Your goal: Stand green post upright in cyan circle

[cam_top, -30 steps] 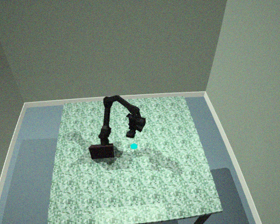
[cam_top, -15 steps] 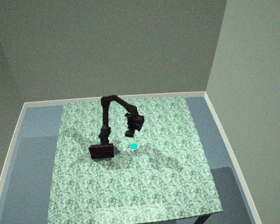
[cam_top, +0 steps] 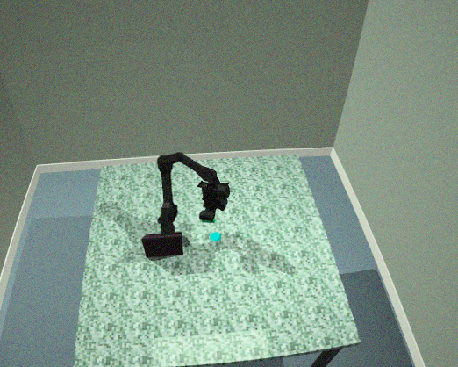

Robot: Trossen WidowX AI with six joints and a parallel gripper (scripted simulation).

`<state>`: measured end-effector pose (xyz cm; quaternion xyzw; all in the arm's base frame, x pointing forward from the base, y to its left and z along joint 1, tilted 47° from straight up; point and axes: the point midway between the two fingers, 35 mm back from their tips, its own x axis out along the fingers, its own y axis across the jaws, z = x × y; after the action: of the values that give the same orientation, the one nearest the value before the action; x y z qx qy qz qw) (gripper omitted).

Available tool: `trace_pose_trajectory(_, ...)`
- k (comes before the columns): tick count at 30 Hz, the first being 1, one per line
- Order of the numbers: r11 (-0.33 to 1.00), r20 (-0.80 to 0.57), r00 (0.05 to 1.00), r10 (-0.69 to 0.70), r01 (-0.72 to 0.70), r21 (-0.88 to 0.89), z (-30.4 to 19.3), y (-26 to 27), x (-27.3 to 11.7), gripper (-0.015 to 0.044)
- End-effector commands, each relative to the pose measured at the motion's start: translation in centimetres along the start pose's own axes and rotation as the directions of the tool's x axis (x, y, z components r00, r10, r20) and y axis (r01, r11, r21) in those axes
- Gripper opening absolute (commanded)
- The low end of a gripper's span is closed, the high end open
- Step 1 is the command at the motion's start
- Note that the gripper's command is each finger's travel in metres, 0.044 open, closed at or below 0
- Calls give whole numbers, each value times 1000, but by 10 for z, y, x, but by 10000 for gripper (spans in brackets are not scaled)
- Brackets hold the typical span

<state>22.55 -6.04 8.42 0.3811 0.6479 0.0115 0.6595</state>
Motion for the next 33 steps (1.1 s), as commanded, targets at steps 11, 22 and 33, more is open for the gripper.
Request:
trace_pose_trajectory(11, 999, 63, 997, -54, 53, 8, -8, 0, 4, 23)
trace_pose_trajectory(22, 996, 121, 989, -87, 86, 14, -11, -1, 5, 23)
trace_pose_trajectory(33, 993, 183, 977, -114, 112, 23, -14, -1, 6, 23)
